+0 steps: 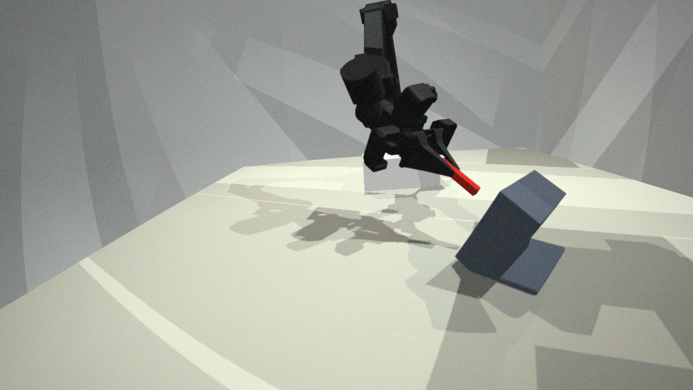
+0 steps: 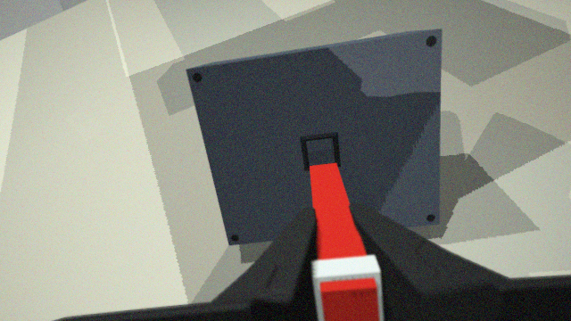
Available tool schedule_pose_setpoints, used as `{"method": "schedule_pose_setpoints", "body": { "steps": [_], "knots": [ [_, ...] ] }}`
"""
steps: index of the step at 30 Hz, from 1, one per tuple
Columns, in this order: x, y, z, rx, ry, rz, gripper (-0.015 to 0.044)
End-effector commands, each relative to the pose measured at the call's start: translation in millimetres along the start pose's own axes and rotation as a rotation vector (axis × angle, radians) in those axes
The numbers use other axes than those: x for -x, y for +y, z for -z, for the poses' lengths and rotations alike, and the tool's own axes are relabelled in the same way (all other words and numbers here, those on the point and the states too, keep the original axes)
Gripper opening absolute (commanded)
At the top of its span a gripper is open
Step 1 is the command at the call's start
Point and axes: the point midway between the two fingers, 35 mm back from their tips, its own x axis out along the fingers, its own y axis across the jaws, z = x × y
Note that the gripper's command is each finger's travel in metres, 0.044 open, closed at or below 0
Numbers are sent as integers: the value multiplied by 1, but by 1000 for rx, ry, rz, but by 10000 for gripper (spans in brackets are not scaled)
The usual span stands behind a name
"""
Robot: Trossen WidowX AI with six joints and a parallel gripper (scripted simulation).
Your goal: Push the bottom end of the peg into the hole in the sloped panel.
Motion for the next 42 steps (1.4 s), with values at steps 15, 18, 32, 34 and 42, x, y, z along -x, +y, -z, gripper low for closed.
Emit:
{"method": "schedule_pose_setpoints", "body": {
  "steps": [15,18,32,34,42],
  "knots": [
    [-12,0,3,8,-20,7,0],
    [-16,0,2,8,-20,7,0],
    [-32,0,2,9,-23,7,0],
    [-30,1,1,11,-24,6,0],
    [-29,1,1,12,-25,5,0]
  ]
}}
